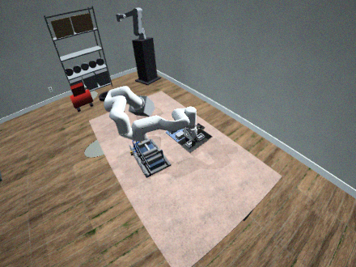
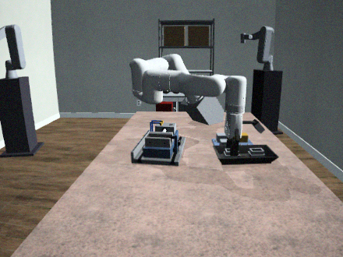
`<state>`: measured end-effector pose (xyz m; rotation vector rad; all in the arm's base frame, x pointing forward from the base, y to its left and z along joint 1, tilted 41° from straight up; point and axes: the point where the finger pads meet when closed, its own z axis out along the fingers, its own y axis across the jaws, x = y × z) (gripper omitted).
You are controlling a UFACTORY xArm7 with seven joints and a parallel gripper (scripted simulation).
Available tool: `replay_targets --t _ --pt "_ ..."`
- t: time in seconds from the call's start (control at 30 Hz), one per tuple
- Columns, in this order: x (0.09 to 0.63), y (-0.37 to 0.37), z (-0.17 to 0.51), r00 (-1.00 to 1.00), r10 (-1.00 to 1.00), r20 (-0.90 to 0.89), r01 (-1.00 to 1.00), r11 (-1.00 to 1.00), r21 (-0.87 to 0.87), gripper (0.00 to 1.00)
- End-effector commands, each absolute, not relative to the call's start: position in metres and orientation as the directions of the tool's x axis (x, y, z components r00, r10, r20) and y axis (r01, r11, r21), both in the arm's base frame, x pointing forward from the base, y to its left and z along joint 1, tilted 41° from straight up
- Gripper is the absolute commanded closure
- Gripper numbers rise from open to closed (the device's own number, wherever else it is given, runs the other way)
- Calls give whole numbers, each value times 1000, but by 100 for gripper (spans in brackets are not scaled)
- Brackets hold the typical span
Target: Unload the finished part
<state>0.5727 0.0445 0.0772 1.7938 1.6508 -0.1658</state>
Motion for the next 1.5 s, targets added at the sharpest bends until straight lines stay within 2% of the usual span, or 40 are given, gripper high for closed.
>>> replay_targets --t 0.0,1.0,1.47 --pt "573 46 79 185 834 -520 918 42 394 31" --pt "572 48 81 185 834 -520 918 42 394 31" --pt "554 76 120 185 834 -520 918 42 394 31"
